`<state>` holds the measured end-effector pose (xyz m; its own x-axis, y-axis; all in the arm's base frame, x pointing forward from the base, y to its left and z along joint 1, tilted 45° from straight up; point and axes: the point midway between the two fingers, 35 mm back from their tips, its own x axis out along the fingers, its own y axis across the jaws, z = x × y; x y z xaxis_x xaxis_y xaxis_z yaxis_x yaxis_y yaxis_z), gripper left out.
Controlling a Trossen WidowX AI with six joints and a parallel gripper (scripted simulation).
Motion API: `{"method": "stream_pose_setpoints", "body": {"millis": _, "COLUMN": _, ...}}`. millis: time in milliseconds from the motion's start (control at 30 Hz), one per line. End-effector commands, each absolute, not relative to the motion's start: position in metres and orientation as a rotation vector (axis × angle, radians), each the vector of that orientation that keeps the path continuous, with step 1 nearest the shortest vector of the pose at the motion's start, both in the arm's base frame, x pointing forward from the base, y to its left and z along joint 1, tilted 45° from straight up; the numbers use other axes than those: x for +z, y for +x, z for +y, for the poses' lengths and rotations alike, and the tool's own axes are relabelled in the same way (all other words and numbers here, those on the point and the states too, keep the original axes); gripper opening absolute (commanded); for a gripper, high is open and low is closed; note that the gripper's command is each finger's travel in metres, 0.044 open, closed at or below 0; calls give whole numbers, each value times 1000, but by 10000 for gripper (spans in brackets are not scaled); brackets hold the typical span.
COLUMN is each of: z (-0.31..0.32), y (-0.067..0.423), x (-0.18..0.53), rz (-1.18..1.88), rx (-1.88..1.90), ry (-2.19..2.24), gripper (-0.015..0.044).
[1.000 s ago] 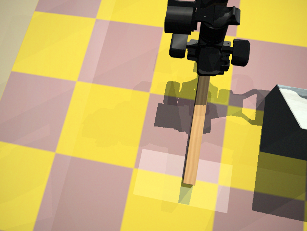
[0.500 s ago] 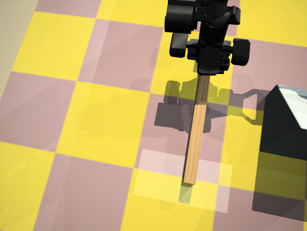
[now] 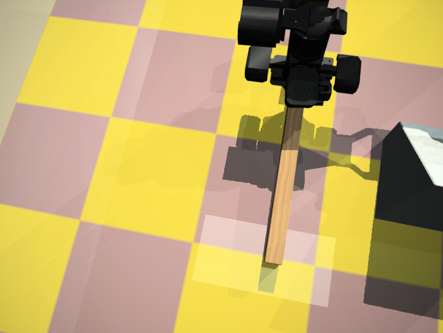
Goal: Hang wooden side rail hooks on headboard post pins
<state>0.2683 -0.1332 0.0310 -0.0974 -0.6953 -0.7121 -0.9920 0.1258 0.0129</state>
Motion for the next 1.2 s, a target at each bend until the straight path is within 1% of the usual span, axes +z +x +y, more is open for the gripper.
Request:
{"method": "stream_pose_setpoints", "body": {"millis": 0, "z": -133, "y": 271, "x": 34, "rz": 1846, "rx": 686, "ry": -1635, "gripper": 0}}
{"method": "stream_pose_setpoints", "body": {"millis": 1167, "z": -135, "y": 271, "x": 37, "rz": 1846, "rx": 685, "ry": -1635, "gripper": 0}}
